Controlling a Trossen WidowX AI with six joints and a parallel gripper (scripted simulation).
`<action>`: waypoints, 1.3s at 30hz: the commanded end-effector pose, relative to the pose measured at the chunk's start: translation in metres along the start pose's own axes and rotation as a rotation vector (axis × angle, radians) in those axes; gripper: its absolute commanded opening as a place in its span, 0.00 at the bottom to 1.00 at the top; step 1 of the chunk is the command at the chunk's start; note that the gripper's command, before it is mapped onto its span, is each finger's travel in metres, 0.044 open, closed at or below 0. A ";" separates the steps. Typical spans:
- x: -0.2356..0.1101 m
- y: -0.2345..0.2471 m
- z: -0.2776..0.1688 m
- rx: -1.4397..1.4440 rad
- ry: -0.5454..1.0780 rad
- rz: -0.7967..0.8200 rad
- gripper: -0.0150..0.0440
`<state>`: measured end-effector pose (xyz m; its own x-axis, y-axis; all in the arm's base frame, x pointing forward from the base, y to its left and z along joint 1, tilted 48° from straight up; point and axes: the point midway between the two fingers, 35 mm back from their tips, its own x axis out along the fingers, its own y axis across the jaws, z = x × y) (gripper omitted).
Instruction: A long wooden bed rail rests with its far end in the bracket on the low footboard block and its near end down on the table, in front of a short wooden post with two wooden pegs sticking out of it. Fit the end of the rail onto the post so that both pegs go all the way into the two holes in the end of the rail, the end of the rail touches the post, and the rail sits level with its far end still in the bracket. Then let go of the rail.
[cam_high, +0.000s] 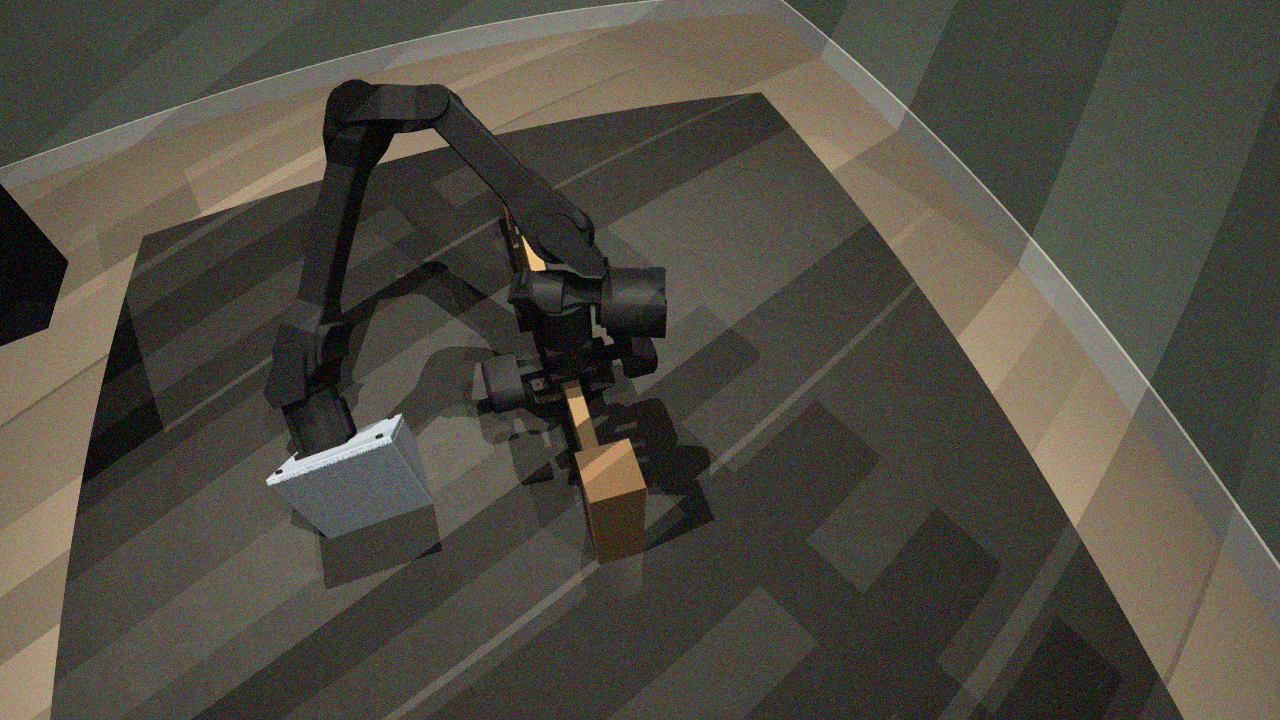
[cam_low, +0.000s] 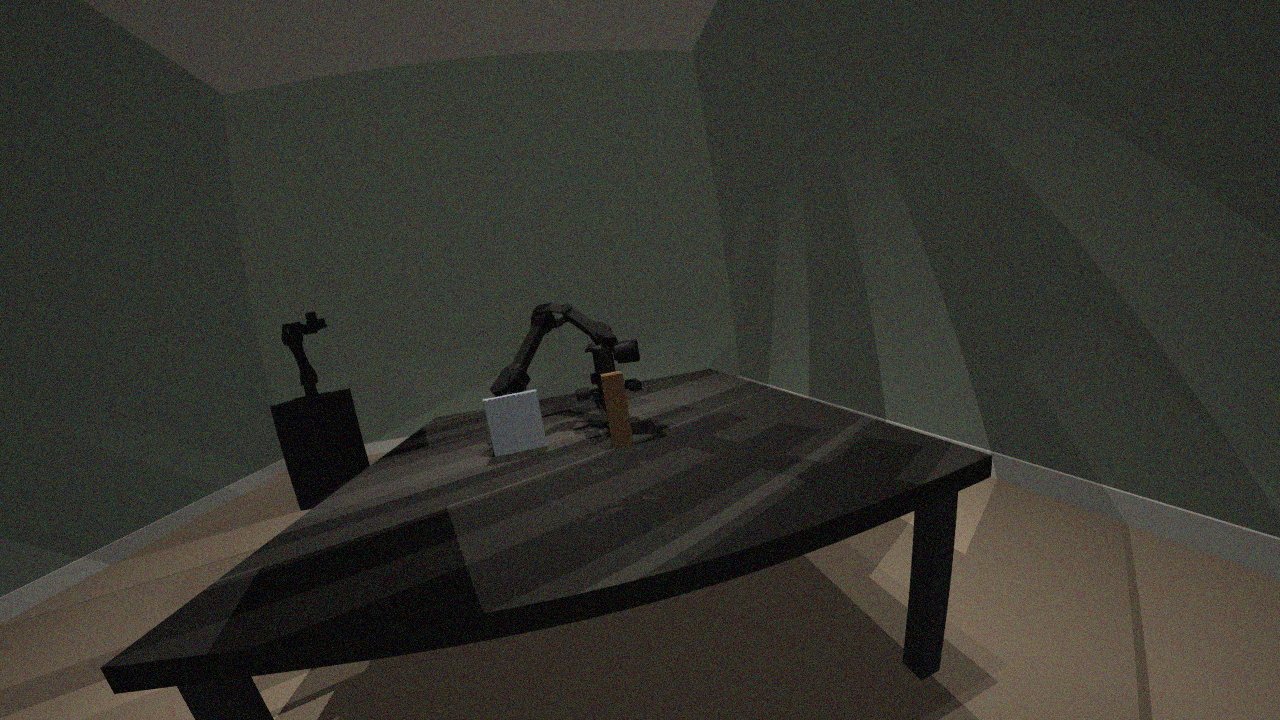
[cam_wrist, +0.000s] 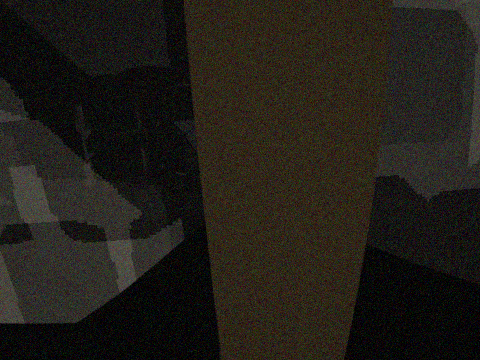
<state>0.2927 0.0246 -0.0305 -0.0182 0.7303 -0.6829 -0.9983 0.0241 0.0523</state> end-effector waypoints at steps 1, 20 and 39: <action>0.001 0.001 0.000 0.004 -0.005 0.001 0.25; -0.005 0.000 0.000 0.004 -0.005 0.001 0.25; -0.014 -0.003 0.000 0.004 -0.004 0.001 0.25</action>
<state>0.2912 0.0177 -0.0248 -0.0332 0.7310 -0.6816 -0.9975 0.0181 0.0681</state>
